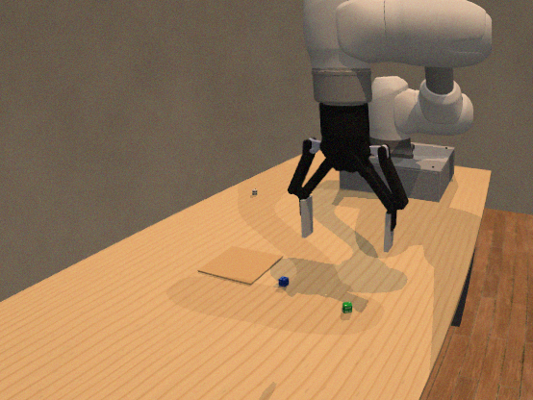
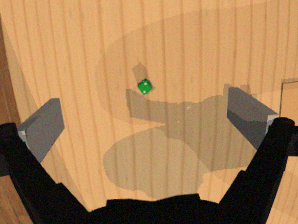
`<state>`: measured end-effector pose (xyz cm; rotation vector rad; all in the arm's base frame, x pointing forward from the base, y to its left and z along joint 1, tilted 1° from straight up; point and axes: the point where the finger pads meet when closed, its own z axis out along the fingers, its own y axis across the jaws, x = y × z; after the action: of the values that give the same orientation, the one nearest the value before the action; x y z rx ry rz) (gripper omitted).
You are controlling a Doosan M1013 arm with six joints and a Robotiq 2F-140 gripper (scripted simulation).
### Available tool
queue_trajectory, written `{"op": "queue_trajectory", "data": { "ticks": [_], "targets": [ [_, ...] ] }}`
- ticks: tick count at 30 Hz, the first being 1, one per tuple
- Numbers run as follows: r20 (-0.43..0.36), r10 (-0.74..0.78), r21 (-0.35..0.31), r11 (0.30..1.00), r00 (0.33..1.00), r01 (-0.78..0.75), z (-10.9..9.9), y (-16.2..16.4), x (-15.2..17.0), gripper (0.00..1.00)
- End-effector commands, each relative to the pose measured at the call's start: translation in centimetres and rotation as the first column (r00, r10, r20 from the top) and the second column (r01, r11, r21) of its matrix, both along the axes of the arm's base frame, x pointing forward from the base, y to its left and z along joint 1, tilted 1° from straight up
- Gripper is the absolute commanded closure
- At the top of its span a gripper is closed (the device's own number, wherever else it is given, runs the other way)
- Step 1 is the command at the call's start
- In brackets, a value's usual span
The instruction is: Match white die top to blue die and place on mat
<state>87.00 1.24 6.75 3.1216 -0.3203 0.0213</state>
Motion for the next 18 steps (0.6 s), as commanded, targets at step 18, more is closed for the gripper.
{"op": "queue_trajectory", "data": {
  "ticks": [18],
  "targets": [
    [-0.001,0.115,-0.001,0.993,0.993,-0.115,0.5,-14.7,-6.8,0.00]
  ]
}}
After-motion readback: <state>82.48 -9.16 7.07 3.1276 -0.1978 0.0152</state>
